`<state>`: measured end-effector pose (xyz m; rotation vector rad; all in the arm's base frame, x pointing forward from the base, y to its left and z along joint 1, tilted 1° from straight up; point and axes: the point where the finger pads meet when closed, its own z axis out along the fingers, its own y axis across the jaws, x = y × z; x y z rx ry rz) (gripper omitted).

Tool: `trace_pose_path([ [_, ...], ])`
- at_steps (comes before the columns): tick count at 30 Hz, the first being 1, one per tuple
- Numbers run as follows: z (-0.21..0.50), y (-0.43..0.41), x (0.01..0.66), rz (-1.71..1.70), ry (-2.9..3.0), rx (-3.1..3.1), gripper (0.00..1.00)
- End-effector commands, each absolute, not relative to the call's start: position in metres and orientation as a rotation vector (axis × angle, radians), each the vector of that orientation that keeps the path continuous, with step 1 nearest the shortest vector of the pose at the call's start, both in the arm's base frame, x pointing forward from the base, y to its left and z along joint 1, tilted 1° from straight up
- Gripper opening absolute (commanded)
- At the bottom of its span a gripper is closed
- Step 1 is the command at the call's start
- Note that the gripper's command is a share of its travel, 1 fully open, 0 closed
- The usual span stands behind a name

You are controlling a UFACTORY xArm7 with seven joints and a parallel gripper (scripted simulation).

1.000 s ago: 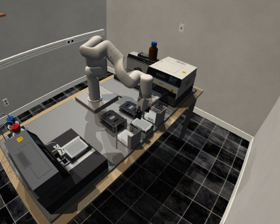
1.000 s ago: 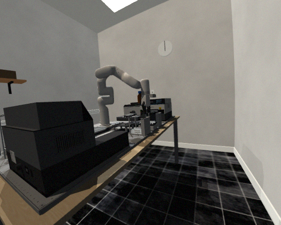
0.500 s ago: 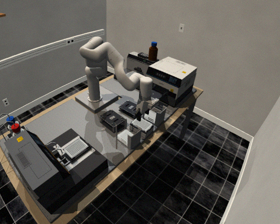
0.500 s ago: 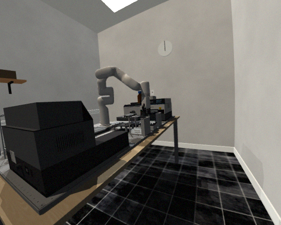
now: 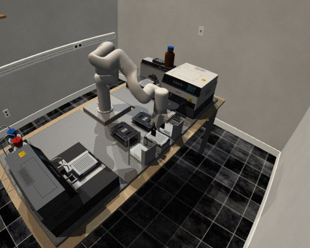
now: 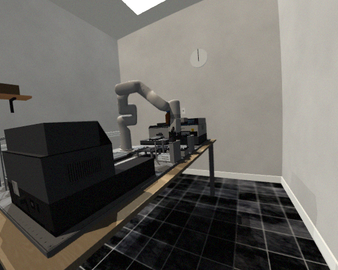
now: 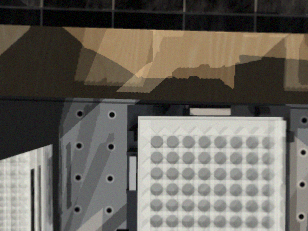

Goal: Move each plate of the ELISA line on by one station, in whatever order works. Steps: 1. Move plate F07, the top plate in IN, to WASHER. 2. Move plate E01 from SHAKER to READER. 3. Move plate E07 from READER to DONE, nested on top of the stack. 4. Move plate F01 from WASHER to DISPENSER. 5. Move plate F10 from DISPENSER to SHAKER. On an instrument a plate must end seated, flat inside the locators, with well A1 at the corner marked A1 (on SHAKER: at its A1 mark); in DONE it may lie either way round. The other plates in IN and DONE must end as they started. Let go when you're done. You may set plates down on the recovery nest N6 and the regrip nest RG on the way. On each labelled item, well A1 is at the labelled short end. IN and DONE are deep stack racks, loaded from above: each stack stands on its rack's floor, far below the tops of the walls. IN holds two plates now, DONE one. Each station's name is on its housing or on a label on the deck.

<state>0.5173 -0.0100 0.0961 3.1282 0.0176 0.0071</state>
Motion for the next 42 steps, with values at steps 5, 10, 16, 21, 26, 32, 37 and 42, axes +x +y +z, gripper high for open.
trace_pose_path([
  [5,0.086,-0.01,0.519,0.014,0.018,3.128,1.0],
  [10,0.083,-0.01,0.519,0.014,0.018,3.128,1.0],
  [16,0.083,-0.01,0.519,0.014,0.018,3.128,1.0],
  [21,0.083,-0.01,0.519,0.014,0.018,3.128,1.0],
  [26,0.083,-0.01,0.519,0.014,0.018,3.128,1.0],
  [32,0.08,-0.01,0.519,0.014,0.018,3.128,1.0],
  [37,0.074,-0.01,0.519,0.014,0.018,3.128,1.0],
  [42,0.07,-0.01,0.519,0.014,0.018,3.128,1.0],
])
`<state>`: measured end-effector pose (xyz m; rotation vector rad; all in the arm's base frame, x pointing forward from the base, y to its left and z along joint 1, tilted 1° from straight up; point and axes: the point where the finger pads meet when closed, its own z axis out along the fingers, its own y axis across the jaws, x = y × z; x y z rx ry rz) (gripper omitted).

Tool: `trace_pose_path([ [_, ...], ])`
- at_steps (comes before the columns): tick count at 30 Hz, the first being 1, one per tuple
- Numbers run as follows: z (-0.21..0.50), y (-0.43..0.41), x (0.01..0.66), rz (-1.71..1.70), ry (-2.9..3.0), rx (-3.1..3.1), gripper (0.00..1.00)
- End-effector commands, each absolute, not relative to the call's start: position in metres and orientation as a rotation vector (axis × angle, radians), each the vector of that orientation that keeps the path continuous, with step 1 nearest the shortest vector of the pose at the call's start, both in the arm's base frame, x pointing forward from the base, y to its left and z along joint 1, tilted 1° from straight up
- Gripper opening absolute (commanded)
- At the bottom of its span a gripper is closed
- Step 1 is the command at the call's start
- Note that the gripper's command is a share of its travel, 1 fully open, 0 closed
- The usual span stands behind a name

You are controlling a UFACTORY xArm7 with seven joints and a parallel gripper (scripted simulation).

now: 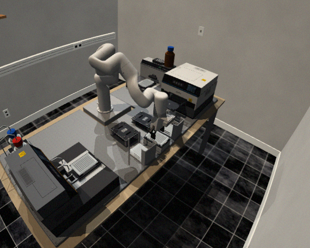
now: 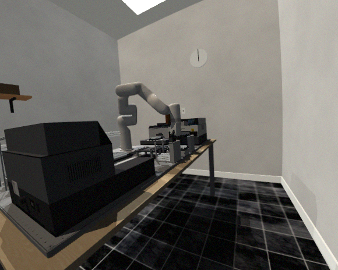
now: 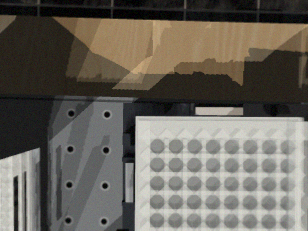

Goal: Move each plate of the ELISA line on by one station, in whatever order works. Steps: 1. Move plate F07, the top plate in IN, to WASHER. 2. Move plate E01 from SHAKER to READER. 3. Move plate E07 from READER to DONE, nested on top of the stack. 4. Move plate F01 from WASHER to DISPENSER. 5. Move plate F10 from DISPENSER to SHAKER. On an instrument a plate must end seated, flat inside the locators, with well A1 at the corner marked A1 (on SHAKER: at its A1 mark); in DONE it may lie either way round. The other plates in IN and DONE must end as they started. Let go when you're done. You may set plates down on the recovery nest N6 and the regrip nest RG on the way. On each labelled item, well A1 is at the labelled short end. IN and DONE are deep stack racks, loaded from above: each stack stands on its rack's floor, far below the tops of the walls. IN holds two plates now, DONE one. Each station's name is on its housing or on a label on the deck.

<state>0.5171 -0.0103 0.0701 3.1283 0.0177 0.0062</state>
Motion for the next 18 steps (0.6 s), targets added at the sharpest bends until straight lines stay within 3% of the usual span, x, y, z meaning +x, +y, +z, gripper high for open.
trace_pose_path([
  [1,0.0683,-0.0103,0.5188,0.014,0.018,3.128,1.0],
  [18,0.0646,-0.0103,0.5189,0.014,0.018,3.128,1.0],
])
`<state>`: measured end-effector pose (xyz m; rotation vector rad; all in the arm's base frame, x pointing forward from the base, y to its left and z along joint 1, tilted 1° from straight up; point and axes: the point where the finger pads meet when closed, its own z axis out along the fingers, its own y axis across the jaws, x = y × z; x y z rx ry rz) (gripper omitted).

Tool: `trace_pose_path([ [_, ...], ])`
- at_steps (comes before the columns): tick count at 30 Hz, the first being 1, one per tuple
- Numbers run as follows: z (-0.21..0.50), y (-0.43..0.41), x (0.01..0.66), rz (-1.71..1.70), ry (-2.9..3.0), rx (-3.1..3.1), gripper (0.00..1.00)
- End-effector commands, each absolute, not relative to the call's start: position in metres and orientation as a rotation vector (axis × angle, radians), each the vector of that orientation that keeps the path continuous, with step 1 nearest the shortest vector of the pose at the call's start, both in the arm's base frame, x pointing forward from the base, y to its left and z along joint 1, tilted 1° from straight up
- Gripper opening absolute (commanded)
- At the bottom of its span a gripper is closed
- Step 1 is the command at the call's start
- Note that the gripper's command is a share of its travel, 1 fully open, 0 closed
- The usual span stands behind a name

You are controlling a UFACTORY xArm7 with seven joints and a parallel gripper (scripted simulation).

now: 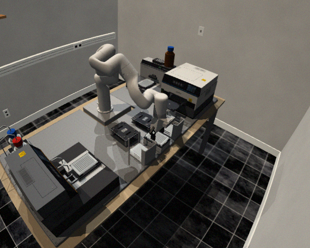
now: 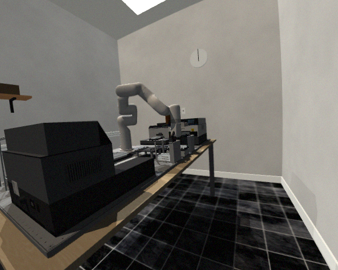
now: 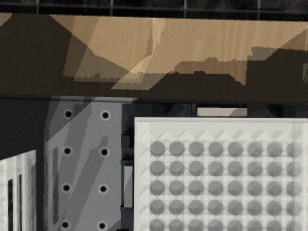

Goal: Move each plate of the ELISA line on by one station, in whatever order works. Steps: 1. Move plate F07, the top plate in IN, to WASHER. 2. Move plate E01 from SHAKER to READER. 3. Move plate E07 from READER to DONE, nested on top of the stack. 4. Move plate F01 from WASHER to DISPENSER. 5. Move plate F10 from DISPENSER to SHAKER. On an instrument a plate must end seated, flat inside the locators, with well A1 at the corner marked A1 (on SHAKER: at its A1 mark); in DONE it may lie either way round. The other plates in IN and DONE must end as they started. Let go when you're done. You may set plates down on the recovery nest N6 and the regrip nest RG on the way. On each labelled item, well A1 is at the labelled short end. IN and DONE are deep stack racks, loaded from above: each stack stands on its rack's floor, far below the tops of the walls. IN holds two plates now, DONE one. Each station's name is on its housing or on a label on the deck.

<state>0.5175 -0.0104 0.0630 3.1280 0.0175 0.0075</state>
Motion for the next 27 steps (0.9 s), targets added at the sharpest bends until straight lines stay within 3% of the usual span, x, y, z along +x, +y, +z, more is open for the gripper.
trace_pose_path([
  [1,0.0646,-0.0103,0.5189,0.014,0.018,3.128,1.0],
  [27,0.0574,-0.0104,0.5189,0.014,0.018,3.128,1.0],
])
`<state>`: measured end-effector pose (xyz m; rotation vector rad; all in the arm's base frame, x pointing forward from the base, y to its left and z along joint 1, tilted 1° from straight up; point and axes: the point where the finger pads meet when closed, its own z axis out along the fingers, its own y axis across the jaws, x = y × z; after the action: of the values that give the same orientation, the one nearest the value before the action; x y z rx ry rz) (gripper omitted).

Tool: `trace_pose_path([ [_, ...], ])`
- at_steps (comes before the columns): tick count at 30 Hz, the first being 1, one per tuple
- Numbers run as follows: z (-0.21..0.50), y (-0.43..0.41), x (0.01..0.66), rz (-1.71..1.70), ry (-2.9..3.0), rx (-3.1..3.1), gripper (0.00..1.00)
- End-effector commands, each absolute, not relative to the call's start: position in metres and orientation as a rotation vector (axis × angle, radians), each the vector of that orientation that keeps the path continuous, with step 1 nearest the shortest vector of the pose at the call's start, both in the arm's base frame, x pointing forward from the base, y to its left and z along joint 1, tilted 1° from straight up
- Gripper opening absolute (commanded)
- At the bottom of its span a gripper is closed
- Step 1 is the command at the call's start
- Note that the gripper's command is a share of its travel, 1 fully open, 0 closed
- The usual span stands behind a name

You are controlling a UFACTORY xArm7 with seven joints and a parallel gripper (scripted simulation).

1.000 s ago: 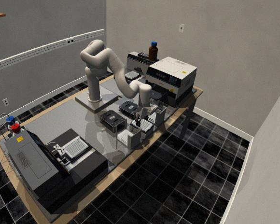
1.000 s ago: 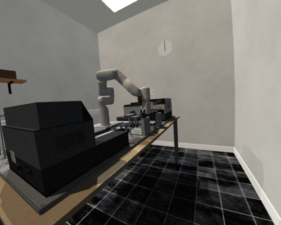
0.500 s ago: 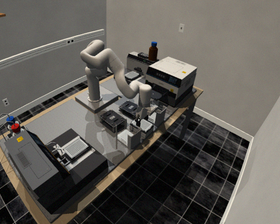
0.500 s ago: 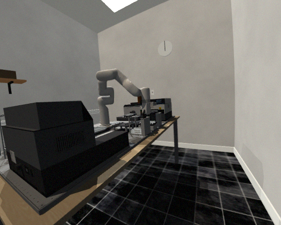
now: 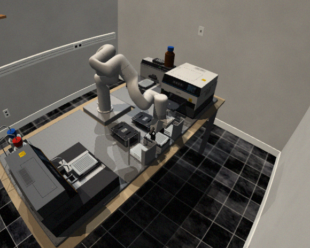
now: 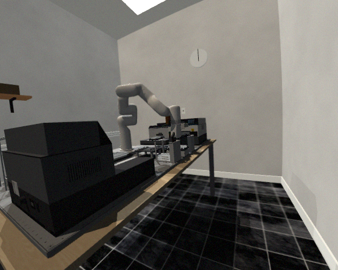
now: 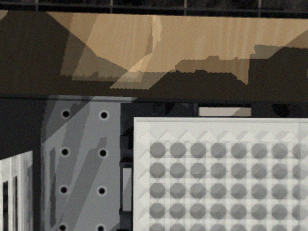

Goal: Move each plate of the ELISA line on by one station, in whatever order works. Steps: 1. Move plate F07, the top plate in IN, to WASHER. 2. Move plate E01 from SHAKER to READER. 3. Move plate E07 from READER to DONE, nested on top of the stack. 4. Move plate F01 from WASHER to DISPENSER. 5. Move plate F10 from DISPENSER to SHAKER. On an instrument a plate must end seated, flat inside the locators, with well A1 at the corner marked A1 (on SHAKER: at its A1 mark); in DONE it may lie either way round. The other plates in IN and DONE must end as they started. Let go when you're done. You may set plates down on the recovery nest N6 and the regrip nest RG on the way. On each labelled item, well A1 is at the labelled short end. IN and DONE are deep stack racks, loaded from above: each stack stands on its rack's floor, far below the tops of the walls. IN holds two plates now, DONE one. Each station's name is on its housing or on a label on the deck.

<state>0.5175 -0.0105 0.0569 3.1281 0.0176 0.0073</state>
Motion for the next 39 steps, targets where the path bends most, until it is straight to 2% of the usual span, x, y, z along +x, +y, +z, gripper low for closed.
trace_pose_path([
  [1,0.057,-0.0104,0.5189,0.014,0.018,3.128,1.0],
  [32,0.0528,-0.0105,0.5189,0.014,0.018,3.128,1.0],
  [33,0.0528,-0.0105,0.5189,0.014,0.018,3.128,0.0],
  [39,0.0528,-0.0105,0.5189,0.014,0.018,3.128,0.0],
])
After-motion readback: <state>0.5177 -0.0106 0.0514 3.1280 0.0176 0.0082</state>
